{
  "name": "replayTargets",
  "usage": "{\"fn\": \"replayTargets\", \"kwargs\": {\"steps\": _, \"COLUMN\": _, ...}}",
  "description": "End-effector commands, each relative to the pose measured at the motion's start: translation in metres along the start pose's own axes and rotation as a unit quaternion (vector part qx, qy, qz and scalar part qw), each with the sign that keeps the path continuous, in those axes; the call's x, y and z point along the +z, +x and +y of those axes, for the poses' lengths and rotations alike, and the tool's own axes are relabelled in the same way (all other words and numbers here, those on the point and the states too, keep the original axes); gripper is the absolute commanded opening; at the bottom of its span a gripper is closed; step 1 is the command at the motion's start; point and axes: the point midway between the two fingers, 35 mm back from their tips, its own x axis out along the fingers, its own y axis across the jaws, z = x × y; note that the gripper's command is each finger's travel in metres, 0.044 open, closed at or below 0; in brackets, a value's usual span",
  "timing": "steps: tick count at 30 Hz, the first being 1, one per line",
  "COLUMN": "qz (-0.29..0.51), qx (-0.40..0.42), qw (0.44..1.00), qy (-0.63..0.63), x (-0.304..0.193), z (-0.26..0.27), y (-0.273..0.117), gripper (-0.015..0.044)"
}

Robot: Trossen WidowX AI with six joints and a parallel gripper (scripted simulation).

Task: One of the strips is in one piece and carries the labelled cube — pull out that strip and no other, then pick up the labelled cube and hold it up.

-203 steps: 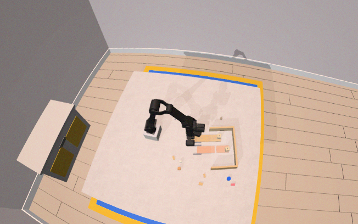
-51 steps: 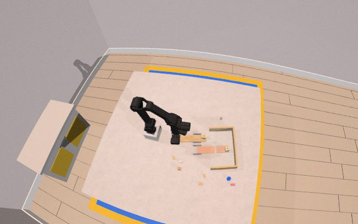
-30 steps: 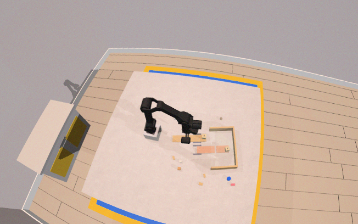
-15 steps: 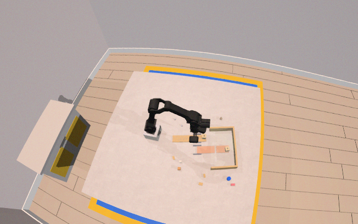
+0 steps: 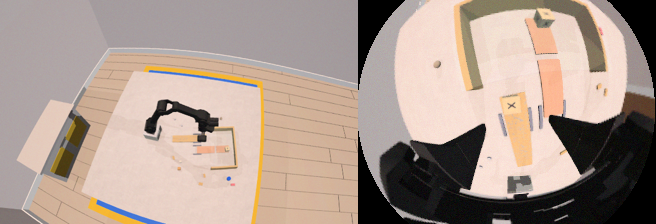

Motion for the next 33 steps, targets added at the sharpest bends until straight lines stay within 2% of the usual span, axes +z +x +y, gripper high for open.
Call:
{"fn": "replayTargets", "kwargs": {"steps": 1, "qz": 0.007, "qx": -0.001, "qw": 1.000, "qy": 0.001, "x": 0.013, "z": 0.005, "y": 0.006, "gripper": 0.0440}}
{"fn": "replayTargets", "kwargs": {"steps": 2, "qz": 0.006, "qx": -0.001, "qw": 1.000, "qy": 0.001, "x": 0.014, "z": 0.005, "y": 0.006, "gripper": 0.0440}}
{"fn": "replayTargets", "kwargs": {"steps": 9, "qz": 0.006, "qx": -0.001, "qw": 1.000, "qy": 0.001, "x": 0.014, "z": 0.005, "y": 0.015, "gripper": 0.0256}}
{"fn": "replayTargets", "kwargs": {"steps": 10, "qz": 0.006, "qx": -0.001, "qw": 1.000, "qy": 0.001, "x": 0.014, "z": 0.005, "y": 0.017, "gripper": 0.0250}}
{"fn": "replayTargets", "kwargs": {"steps": 33, "qz": 0.007, "qx": -0.001, "qw": 1.000, "qy": 0.001, "x": 0.014, "z": 0.005, "y": 0.054, "gripper": 0.0250}}
